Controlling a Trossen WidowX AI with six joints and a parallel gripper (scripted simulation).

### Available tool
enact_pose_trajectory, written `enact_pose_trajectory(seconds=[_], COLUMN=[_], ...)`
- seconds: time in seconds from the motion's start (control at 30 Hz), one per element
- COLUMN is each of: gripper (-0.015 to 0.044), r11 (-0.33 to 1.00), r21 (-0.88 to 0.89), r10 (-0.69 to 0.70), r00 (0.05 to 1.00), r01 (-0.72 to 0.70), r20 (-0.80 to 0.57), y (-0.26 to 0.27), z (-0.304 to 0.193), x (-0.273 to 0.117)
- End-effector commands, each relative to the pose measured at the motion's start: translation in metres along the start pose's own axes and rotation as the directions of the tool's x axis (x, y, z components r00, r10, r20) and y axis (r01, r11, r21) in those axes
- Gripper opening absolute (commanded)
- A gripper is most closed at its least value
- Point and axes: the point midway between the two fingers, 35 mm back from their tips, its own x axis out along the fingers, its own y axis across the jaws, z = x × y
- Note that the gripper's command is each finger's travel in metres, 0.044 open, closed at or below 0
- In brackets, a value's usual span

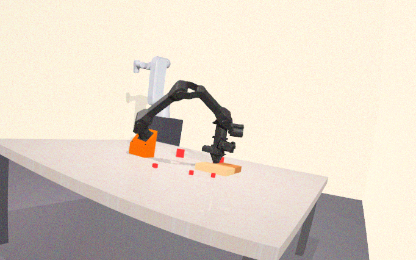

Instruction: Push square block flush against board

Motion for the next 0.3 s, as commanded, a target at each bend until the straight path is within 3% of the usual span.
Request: enact_pose_trajectory(seconds=[0.0, 0.27], gripper=[0.0000, 0.0000], r11=[1.000, 1.000], r21=[0.001, 0.000], r10=[-0.004, -0.004], r00=[1.000, 1.000], r01=[0.004, 0.004], r20=[0.002, 0.002], y=[-0.0012, -0.0003], z=[0.0045, -0.0018], x=[0.0011, 0.0010])
